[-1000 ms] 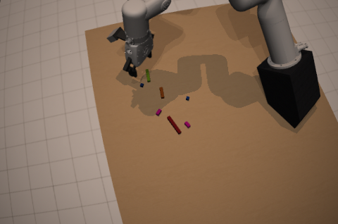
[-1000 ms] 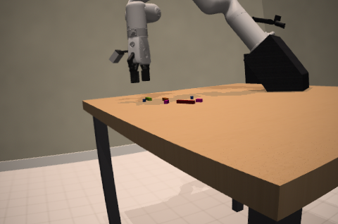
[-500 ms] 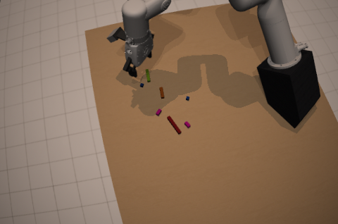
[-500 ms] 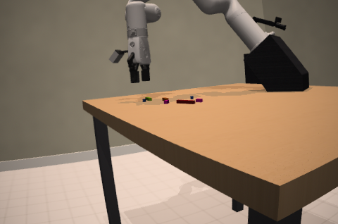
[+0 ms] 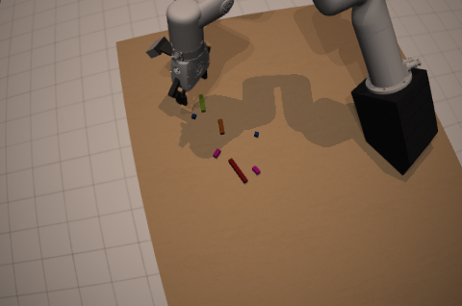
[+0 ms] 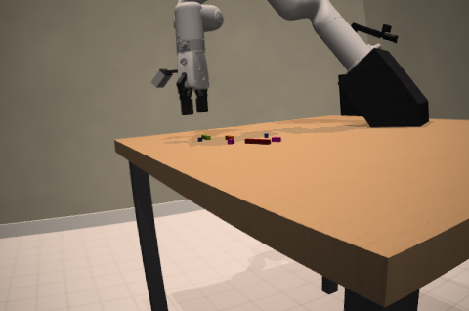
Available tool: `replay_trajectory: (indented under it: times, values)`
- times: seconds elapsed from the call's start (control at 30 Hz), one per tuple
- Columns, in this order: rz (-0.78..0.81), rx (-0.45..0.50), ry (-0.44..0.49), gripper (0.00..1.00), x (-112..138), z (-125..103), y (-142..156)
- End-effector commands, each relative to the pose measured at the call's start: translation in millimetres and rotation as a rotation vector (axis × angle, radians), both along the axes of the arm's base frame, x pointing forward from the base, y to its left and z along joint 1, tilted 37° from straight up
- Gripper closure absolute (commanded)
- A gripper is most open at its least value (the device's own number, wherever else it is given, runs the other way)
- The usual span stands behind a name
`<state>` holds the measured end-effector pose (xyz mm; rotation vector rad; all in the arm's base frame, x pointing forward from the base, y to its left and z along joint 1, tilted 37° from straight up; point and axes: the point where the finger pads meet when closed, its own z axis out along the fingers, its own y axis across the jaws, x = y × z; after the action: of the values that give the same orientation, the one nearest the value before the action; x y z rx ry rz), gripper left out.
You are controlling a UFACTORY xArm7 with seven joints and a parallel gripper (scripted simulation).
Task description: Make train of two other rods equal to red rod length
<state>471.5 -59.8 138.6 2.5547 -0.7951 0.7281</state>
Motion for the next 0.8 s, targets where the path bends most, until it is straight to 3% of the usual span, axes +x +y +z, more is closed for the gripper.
replay_trajectory:
  times: [0.0,0.27,0.77]
  values:
    - [0.002,0.0,-0.002,0.0,0.8,0.8,1.0]
    - [0.068,-0.029,0.037,0.0,0.5,-1.1,4.6]
    - [0.429,-0.186,0.252,0.0,-1.8,-12.2,24.4]
